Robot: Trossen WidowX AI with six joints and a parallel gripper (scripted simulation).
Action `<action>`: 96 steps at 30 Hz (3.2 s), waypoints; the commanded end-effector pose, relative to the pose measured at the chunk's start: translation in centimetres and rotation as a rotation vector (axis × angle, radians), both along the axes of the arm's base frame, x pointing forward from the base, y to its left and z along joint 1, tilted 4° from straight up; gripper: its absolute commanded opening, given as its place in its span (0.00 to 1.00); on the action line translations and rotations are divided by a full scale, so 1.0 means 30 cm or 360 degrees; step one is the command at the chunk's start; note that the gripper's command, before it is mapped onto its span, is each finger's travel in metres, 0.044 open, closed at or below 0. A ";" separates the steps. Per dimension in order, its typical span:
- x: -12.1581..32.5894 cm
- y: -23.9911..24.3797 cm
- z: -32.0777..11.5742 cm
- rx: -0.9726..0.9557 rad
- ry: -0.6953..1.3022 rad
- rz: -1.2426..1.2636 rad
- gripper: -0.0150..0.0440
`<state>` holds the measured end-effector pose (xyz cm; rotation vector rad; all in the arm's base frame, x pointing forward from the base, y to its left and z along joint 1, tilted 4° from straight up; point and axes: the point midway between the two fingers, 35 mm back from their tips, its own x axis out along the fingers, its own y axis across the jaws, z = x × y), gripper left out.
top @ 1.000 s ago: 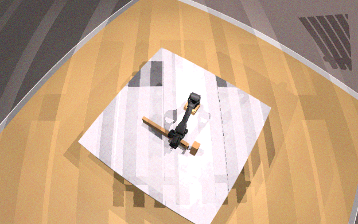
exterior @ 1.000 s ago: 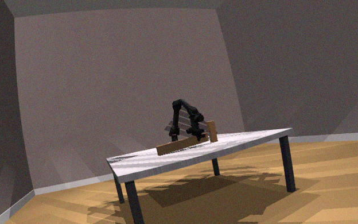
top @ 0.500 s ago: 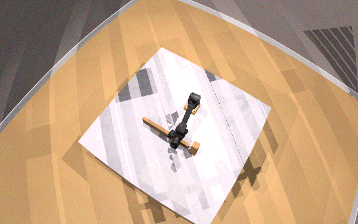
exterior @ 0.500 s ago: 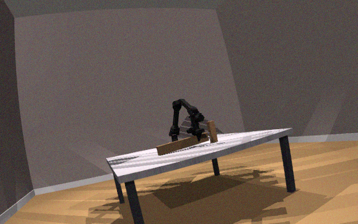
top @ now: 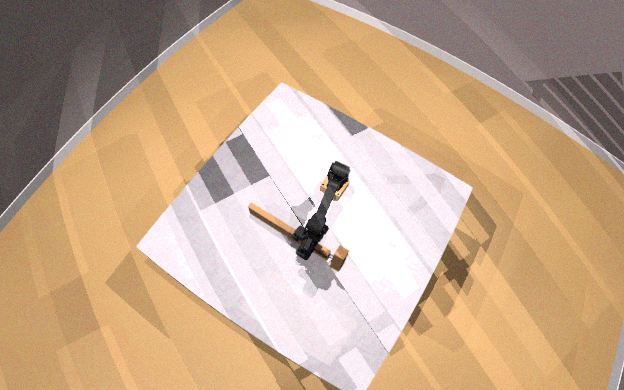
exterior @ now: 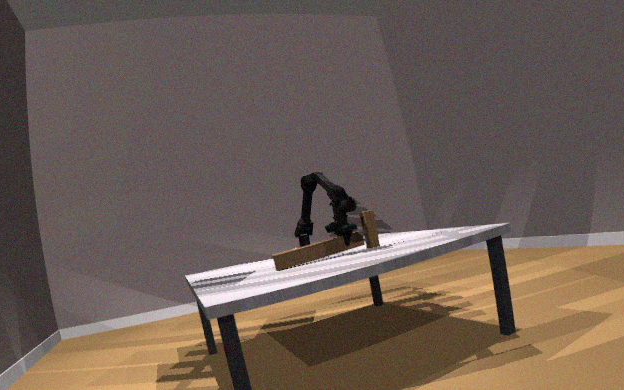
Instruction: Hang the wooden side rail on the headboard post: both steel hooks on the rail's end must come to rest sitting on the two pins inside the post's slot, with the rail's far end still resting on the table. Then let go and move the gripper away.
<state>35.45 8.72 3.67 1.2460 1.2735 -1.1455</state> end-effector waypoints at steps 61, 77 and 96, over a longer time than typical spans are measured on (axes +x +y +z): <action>0.005 0.022 0.012 0.0004 -0.0023 -0.0007 0.25; 0.001 0.028 0.014 0.0004 -0.0023 -0.0007 0.25; 0.006 0.032 0.019 0.0004 -0.0023 -0.0007 0.25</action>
